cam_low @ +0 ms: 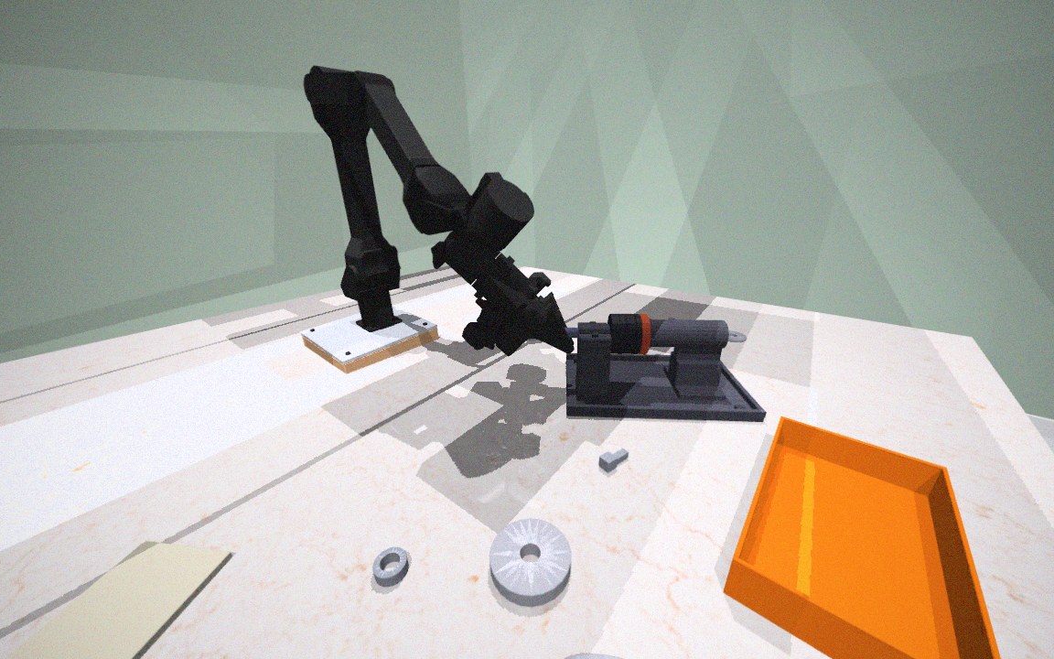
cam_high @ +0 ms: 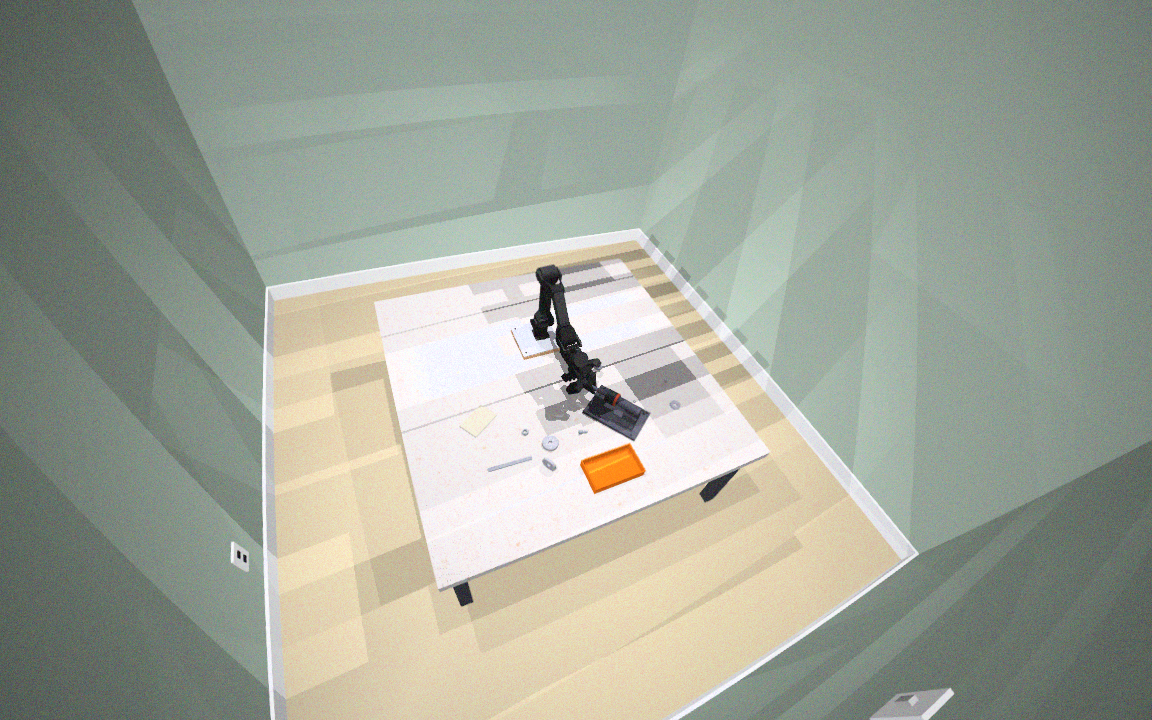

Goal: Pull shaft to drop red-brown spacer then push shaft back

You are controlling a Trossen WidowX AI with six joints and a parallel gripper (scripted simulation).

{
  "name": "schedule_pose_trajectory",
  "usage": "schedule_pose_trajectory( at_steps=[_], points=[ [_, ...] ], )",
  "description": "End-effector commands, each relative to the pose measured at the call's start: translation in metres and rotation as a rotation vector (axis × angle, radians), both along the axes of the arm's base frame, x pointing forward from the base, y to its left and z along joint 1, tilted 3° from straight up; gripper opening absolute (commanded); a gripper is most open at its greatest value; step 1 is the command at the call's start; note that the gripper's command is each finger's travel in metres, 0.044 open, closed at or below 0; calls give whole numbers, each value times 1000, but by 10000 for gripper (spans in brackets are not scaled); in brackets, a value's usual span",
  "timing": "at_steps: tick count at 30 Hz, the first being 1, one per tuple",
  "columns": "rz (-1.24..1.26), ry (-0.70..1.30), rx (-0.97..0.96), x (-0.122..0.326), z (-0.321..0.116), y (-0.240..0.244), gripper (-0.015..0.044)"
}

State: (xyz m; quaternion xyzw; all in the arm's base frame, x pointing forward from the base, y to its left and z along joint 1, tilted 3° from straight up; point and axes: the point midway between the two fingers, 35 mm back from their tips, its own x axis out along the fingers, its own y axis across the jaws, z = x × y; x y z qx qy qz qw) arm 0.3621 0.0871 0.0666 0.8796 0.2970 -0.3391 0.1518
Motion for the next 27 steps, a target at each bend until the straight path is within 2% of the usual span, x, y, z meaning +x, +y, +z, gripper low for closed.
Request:
schedule_pose_trajectory(
  at_steps=[1,27],
  points=[
    [-2,3,0,-1,0,0,0],
    [-4,6,-1,-14,-1,-11,0]
  ],
)
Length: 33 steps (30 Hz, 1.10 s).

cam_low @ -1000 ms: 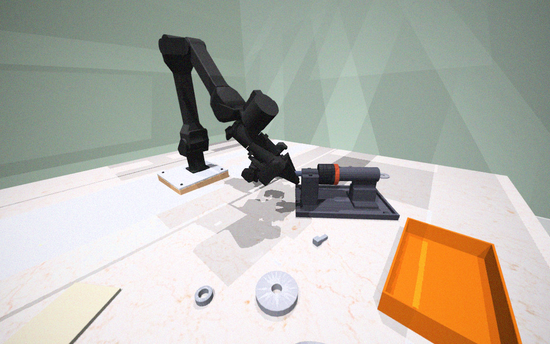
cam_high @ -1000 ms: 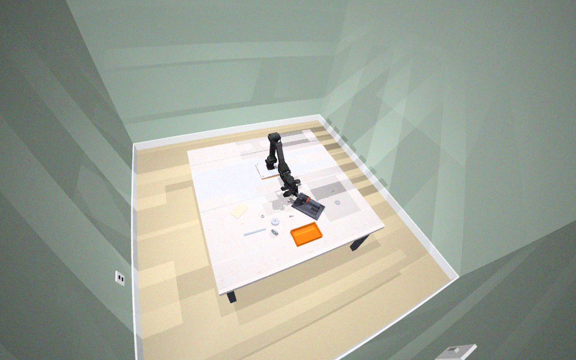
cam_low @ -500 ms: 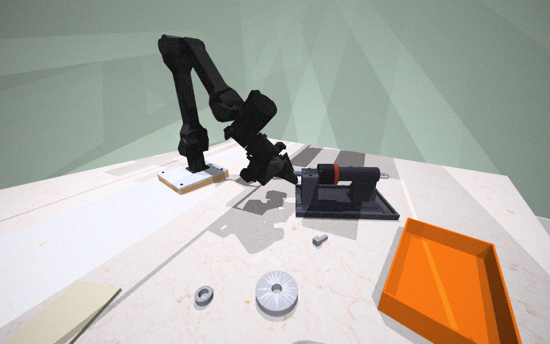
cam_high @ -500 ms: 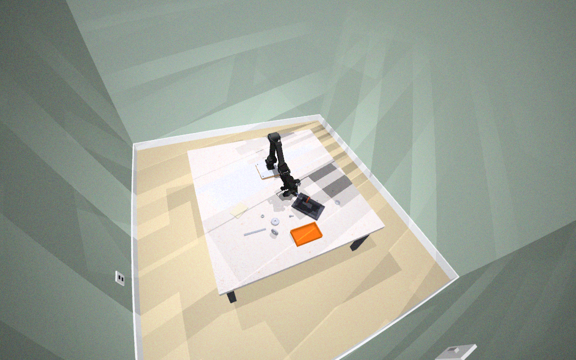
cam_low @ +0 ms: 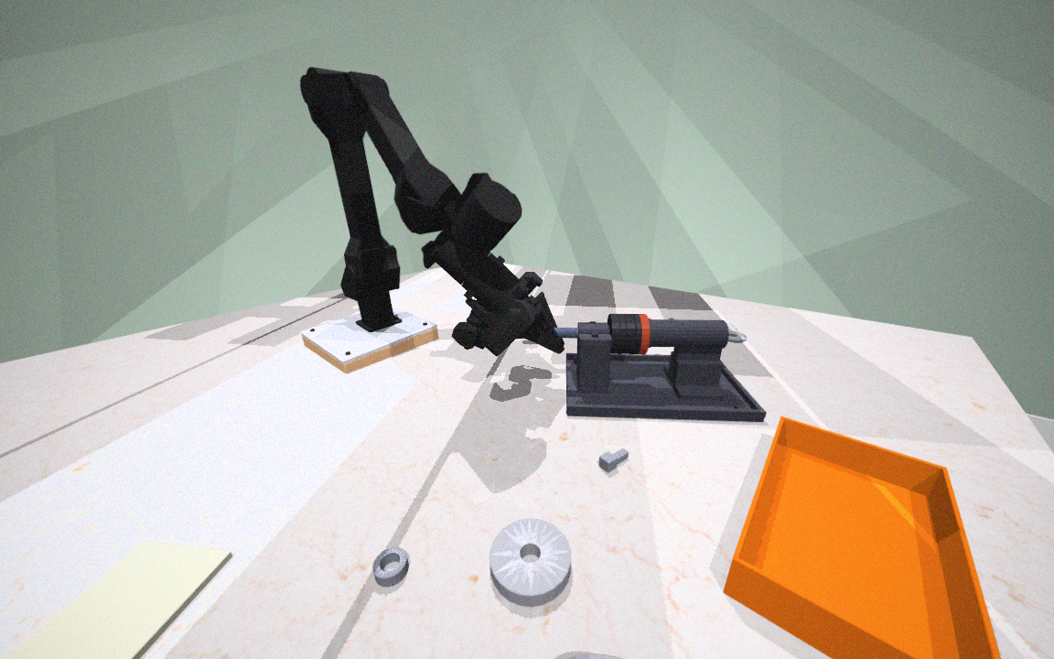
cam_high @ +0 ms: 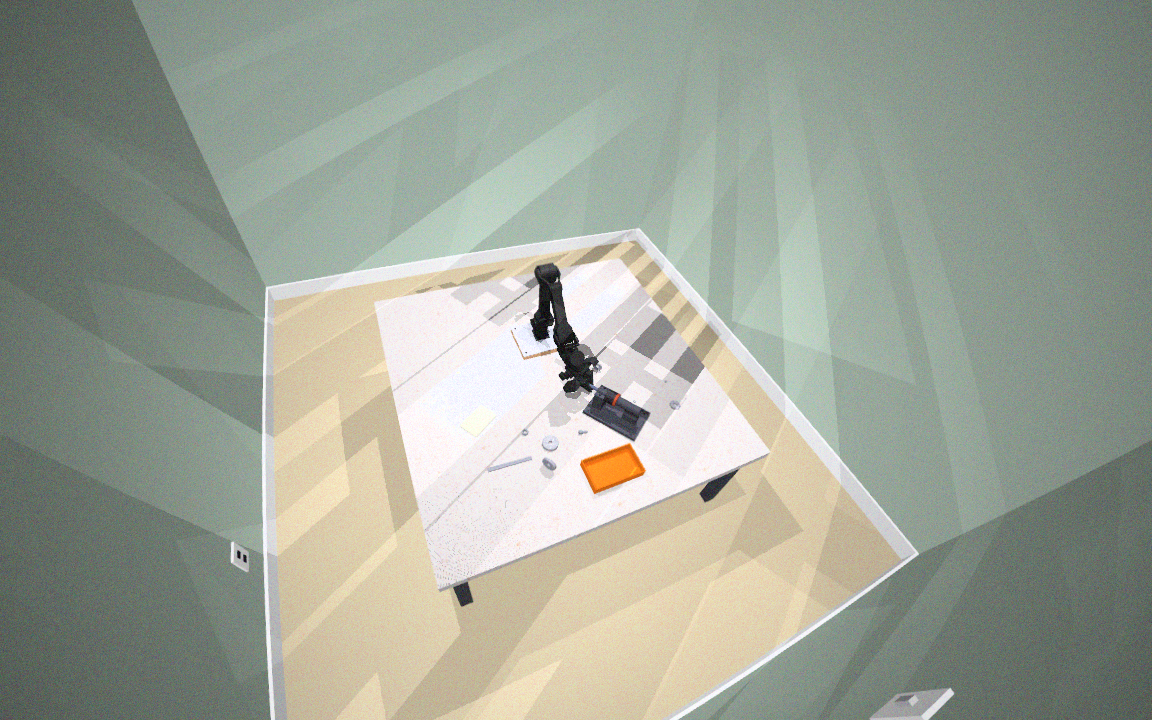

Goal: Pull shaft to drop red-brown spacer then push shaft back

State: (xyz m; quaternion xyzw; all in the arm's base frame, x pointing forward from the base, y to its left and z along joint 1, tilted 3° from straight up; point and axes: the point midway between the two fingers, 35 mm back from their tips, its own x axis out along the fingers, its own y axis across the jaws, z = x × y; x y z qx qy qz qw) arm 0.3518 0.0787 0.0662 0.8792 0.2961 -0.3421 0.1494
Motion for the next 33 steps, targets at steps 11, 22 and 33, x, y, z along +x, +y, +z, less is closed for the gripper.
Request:
schedule_pose_trajectory(
  at_steps=[11,22,33],
  points=[
    [0,-1,-3,-3,0,-2,0],
    [0,0,-3,-4,0,-2,0],
    [0,0,-3,-5,0,-3,0]
  ],
)
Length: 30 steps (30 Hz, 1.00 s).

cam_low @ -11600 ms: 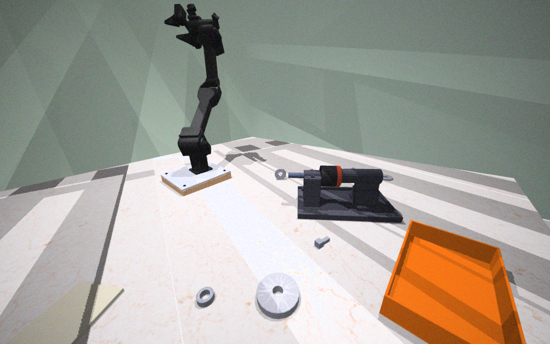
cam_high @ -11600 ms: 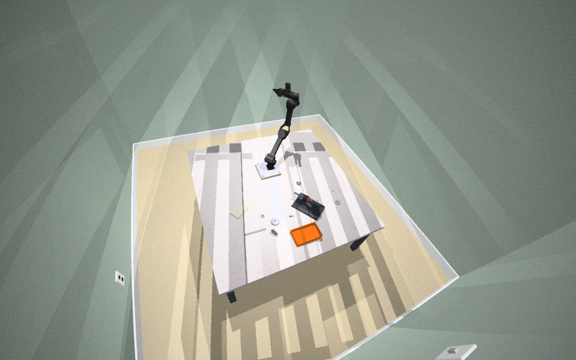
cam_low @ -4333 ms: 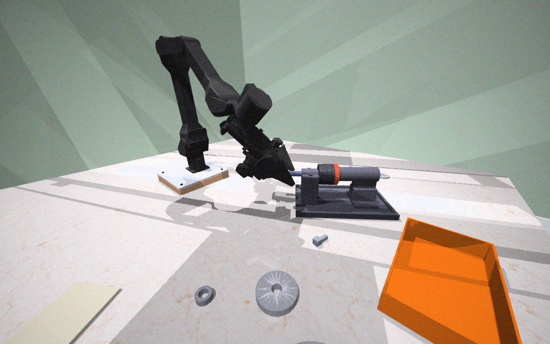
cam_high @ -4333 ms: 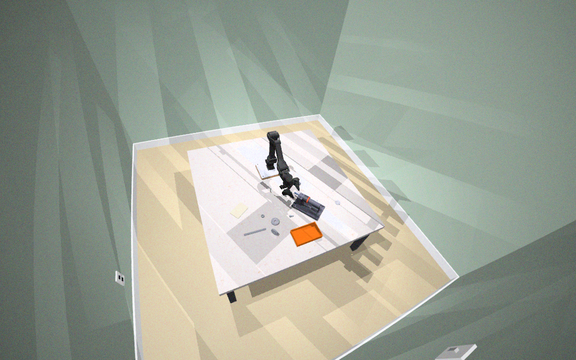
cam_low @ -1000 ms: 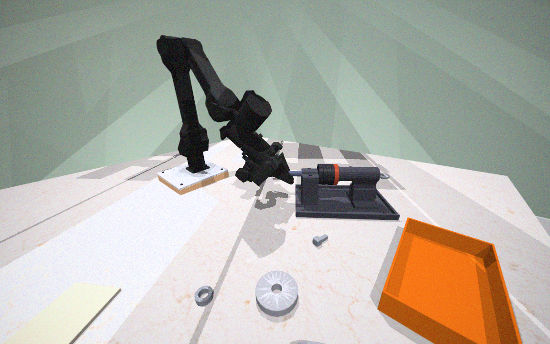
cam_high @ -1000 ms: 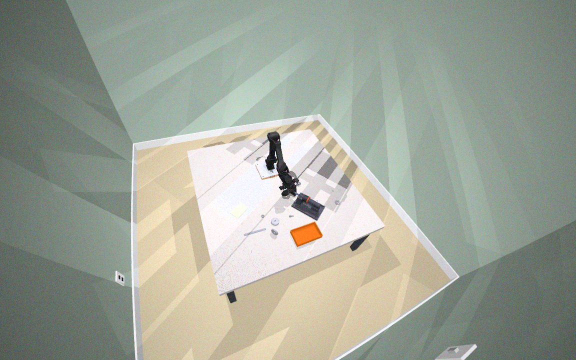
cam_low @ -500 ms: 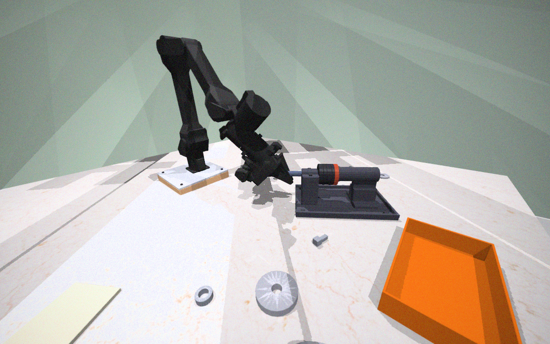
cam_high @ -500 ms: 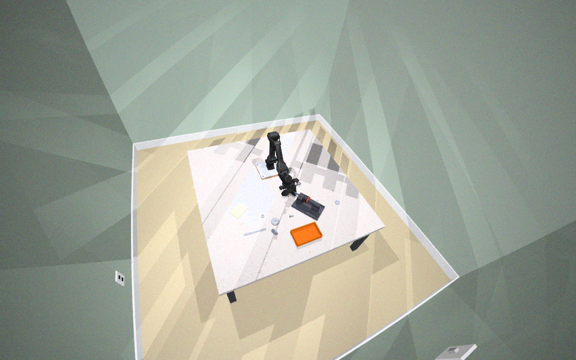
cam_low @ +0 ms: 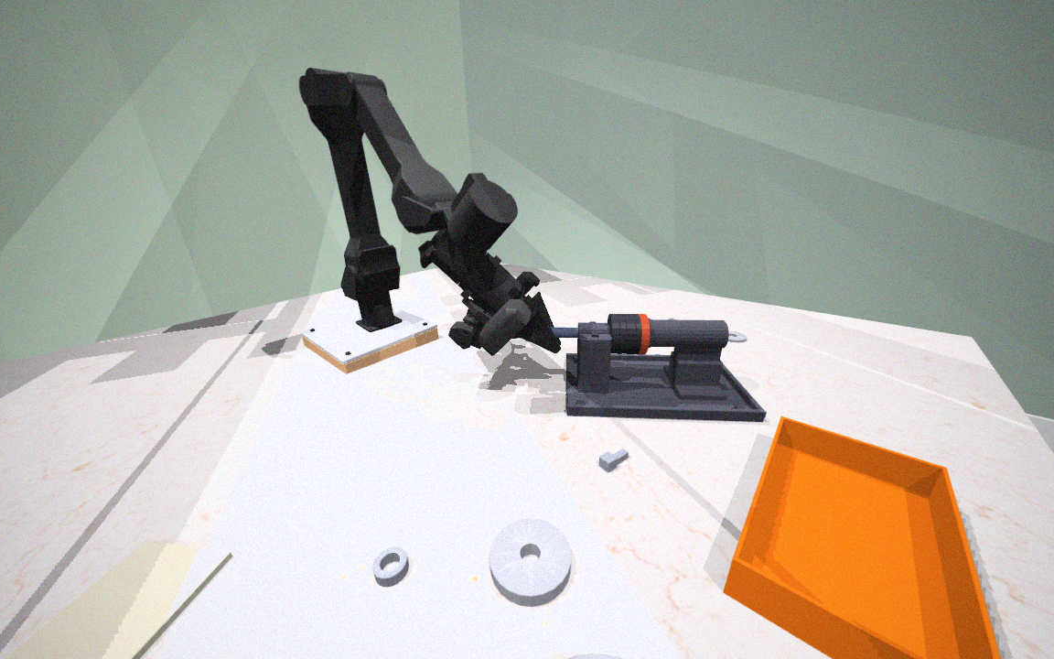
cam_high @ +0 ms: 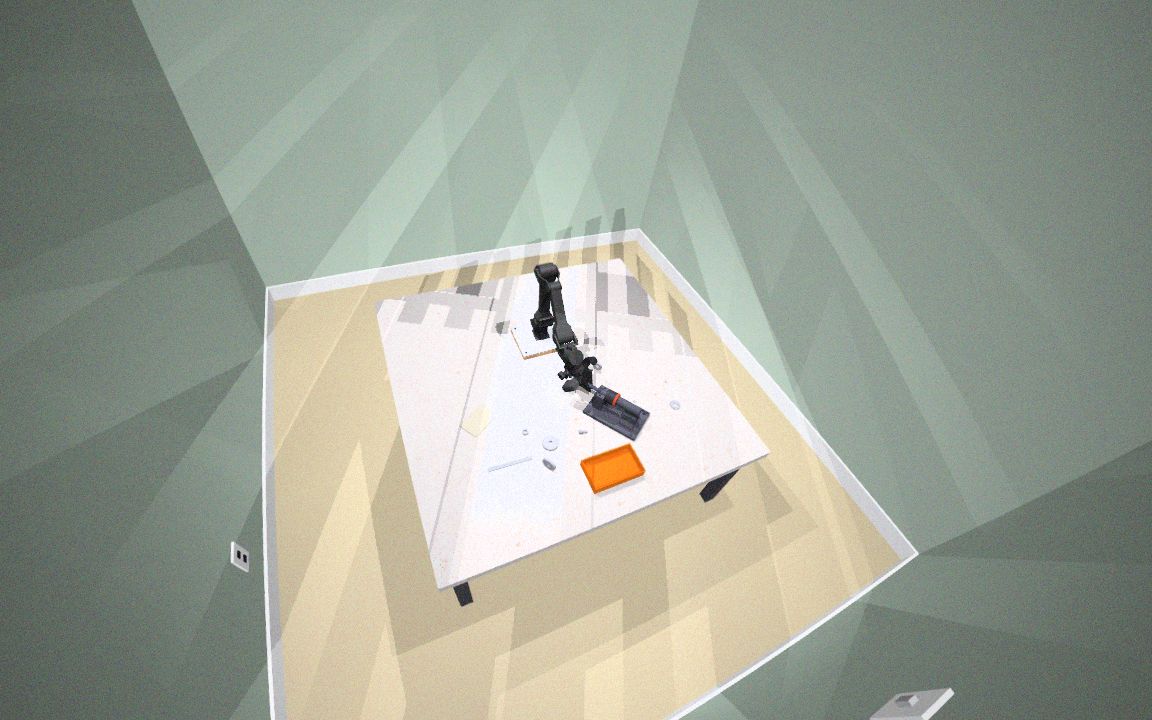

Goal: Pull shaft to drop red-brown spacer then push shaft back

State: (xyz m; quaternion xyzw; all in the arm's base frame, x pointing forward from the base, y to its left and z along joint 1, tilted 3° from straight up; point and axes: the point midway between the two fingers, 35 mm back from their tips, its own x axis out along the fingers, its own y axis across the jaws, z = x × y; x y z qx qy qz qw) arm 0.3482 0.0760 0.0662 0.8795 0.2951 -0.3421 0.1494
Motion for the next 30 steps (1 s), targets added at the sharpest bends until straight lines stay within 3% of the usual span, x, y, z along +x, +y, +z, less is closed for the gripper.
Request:
schedule_pose_trajectory(
  at_steps=[1,30],
  points=[
    [2,0,-2,-1,0,0,0],
    [2,0,-2,-3,0,-2,0]
  ],
)
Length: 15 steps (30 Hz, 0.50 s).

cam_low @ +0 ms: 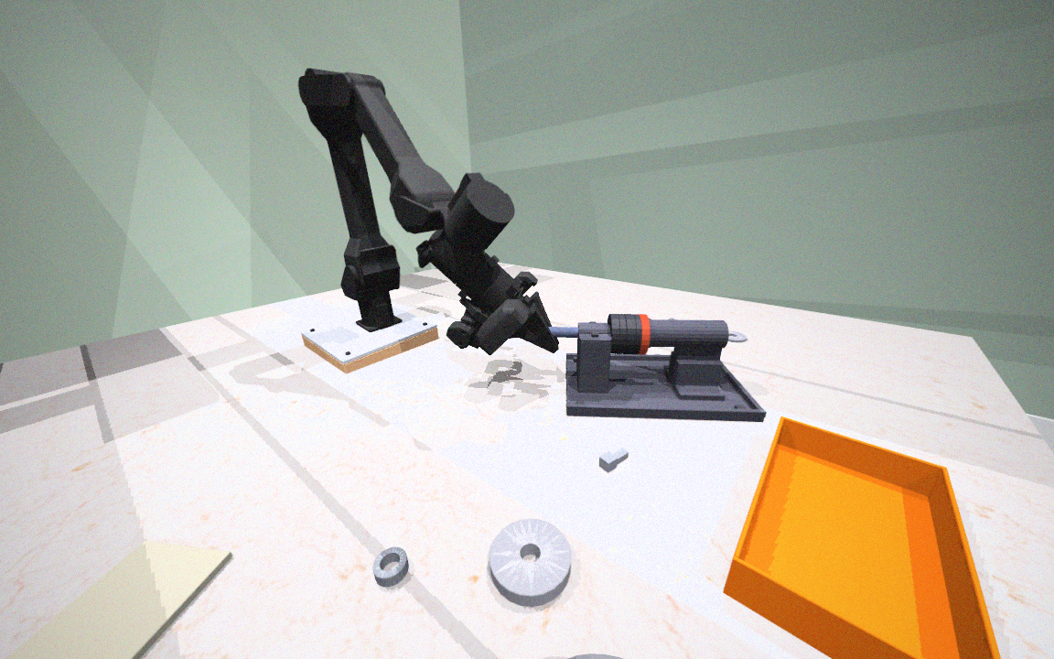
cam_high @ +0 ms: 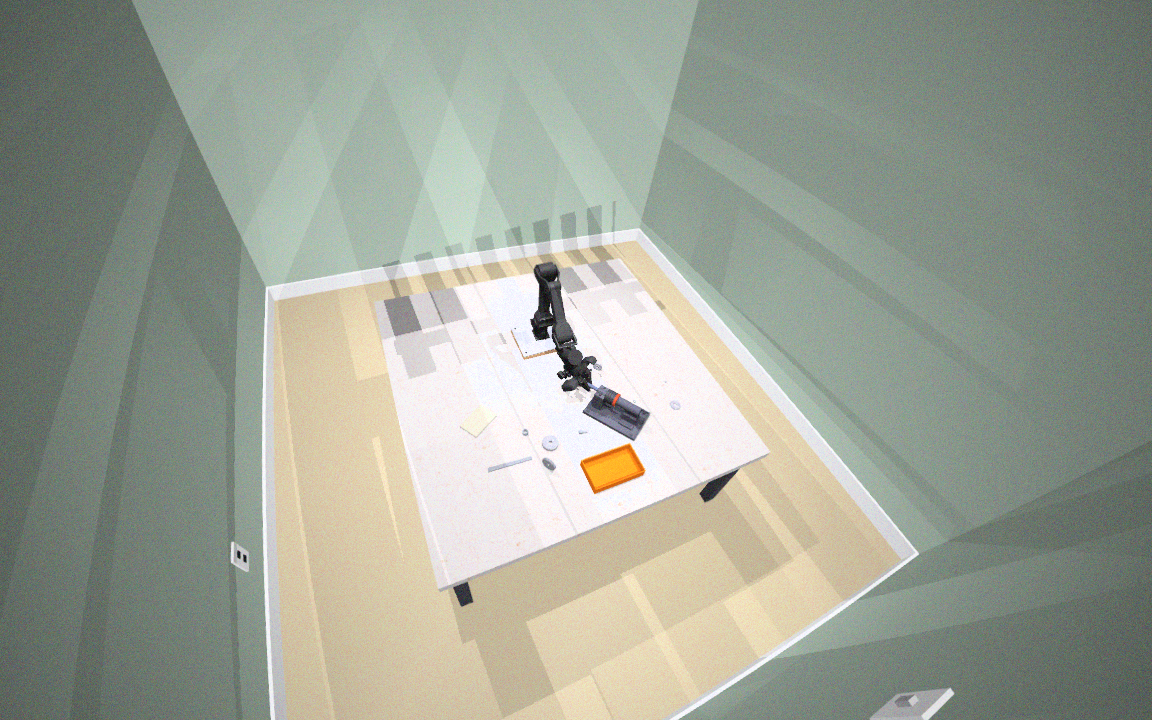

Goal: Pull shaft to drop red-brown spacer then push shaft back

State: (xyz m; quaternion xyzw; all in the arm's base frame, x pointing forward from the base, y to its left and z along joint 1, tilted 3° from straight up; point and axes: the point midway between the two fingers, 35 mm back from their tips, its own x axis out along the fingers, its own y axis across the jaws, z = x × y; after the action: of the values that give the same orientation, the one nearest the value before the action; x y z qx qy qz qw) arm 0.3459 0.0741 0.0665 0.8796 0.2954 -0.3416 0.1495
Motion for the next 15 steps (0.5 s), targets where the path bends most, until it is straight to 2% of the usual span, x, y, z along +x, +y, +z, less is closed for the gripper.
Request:
schedule_pose_trajectory(
  at_steps=[1,15],
  points=[
    [1,1,-3,-1,-1,-1,0],
    [1,1,-3,-2,-1,-2,0]
  ],
)
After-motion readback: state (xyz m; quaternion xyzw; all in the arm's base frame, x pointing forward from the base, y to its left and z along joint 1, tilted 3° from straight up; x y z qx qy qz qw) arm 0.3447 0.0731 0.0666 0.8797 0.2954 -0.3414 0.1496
